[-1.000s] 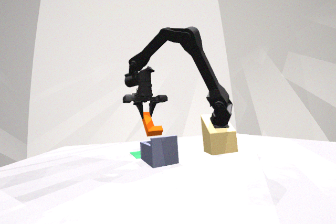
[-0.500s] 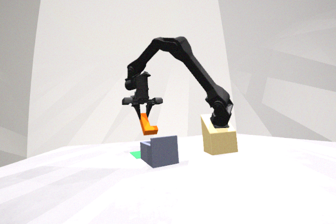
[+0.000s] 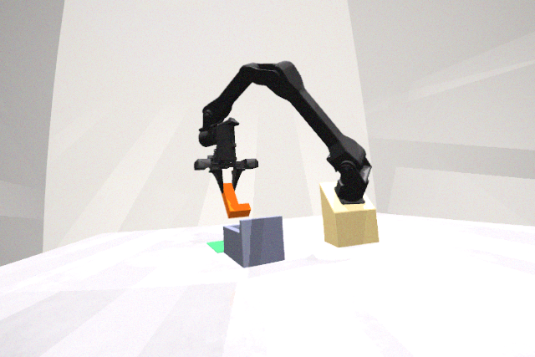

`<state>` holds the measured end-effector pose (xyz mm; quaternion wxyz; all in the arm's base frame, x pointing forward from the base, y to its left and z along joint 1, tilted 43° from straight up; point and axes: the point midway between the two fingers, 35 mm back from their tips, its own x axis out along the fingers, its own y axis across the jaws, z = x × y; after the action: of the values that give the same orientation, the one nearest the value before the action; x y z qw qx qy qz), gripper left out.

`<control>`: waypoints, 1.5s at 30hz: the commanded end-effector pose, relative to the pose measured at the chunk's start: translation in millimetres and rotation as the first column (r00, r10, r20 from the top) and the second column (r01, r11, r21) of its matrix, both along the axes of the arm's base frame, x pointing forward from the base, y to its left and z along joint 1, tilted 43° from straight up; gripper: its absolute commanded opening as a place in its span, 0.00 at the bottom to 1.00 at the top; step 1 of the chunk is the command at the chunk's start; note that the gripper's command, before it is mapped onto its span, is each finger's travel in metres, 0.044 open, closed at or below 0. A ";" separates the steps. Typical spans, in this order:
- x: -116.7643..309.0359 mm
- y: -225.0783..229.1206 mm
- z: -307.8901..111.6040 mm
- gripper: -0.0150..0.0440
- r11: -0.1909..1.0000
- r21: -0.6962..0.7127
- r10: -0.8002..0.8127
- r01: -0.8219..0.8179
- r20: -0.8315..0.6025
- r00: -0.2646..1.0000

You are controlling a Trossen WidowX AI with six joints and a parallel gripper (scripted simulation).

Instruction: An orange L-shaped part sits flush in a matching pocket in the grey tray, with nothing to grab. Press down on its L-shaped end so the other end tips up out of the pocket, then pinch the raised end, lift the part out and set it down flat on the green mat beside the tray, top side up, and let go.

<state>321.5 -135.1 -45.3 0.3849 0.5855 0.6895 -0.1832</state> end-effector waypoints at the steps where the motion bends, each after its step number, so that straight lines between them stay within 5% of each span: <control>1: -0.5 5.0 -4.8 0.25 1.000 0.004 -0.004 0.004 -0.004 1.000; 45: -1.8 49.9 -53.4 0.25 1.000 0.007 -0.004 0.004 -0.003 1.000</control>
<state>320.3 -87.8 -96.6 0.3840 0.5857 0.6902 -0.1819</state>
